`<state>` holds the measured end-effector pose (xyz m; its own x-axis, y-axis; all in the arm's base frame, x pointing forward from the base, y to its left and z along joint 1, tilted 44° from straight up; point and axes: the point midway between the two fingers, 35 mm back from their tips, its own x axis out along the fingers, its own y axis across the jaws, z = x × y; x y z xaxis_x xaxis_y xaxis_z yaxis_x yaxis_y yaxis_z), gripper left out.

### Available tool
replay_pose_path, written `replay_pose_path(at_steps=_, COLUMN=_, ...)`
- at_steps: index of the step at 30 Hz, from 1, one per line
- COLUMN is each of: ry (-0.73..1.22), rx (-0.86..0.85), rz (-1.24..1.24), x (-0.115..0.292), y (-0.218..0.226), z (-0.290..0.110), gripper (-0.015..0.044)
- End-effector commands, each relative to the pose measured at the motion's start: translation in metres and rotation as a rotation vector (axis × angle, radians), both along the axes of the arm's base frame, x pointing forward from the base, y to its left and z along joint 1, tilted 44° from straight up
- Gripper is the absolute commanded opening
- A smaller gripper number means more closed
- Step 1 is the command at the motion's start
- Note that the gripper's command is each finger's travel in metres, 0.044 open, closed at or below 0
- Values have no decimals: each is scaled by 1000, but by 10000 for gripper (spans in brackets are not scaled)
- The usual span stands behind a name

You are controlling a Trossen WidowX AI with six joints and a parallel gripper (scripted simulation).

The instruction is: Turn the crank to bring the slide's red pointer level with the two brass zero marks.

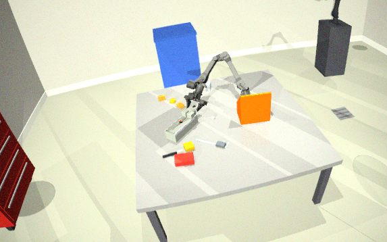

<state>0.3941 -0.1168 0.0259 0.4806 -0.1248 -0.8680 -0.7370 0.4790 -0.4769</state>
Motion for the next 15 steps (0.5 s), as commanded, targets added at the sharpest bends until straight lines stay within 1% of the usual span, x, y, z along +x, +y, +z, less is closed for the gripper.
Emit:
replay_pose_path(at_steps=1, ry=8, rx=4, rz=10, x=-1, y=0, z=-6, gripper=361)
replay_pose_path(at_steps=15, ry=8, rx=4, rz=10, x=-1, y=0, z=-6, gripper=0)
